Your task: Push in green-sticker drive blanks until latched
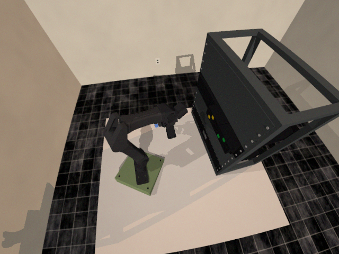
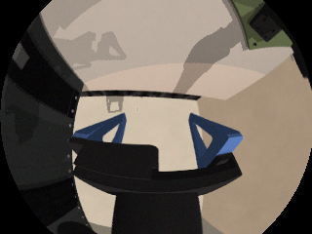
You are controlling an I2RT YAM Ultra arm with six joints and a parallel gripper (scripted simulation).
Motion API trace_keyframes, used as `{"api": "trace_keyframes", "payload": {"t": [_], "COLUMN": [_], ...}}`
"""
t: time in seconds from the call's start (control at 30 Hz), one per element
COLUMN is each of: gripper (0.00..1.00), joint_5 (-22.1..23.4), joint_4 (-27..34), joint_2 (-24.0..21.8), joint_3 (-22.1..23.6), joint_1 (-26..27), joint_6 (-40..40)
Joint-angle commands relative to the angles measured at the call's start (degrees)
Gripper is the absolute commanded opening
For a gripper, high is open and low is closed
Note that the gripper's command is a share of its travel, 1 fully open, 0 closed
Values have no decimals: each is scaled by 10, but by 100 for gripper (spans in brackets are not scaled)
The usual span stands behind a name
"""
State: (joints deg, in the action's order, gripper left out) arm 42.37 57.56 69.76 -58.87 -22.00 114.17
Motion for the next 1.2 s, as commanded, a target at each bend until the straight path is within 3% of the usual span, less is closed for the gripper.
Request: {"api": "trace_keyframes", "payload": {"t": [0.0, 0.33, 0.77, 0.83, 0.9, 1.17], "gripper": [100, 100, 100, 100, 100, 100], "joint_5": [-8, -45, -172, -172, -196, -171], "joint_4": [4, 10, 23, 23, 19, -20], "joint_2": [-23, -79, -273, -273, -319, -398], "joint_3": [11, 20, 33, 33, 36, 52], "joint_1": [9, 26, 105, 105, 137, 275], "joint_6": [1, 2, -34, -34, -54, -131]}}
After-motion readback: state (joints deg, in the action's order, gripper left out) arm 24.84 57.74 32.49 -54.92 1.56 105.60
